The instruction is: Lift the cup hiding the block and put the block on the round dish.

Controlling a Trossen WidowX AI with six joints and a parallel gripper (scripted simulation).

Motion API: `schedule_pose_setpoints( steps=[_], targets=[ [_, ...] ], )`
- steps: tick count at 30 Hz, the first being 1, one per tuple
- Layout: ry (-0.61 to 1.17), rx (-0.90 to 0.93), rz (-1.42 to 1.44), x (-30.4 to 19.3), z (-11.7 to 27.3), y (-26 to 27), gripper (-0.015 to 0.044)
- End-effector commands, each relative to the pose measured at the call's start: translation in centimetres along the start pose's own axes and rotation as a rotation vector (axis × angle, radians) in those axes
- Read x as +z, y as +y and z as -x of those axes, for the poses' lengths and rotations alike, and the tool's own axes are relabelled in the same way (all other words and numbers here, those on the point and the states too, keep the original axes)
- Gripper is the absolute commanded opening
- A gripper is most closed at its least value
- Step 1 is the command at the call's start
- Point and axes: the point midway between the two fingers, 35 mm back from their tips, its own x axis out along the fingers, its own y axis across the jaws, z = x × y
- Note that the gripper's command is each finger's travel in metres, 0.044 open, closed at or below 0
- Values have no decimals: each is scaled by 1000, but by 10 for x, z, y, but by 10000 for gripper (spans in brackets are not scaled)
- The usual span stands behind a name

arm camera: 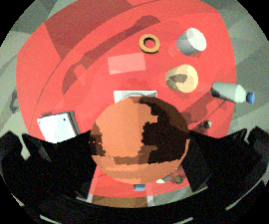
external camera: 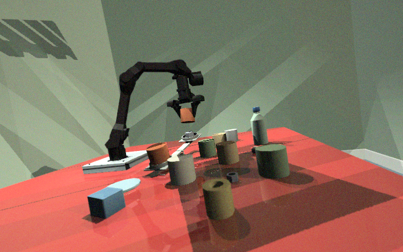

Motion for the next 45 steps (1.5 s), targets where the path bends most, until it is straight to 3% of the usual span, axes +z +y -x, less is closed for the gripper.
schedule_pose_setpoints(
  steps=[1,29,45],
  targets=[
    [-2,-3,0,0,0,0,0],
    [-2,-3,0,1,0,0,0],
    [-7,-4,0,35,-30,31,0]
  ],
)
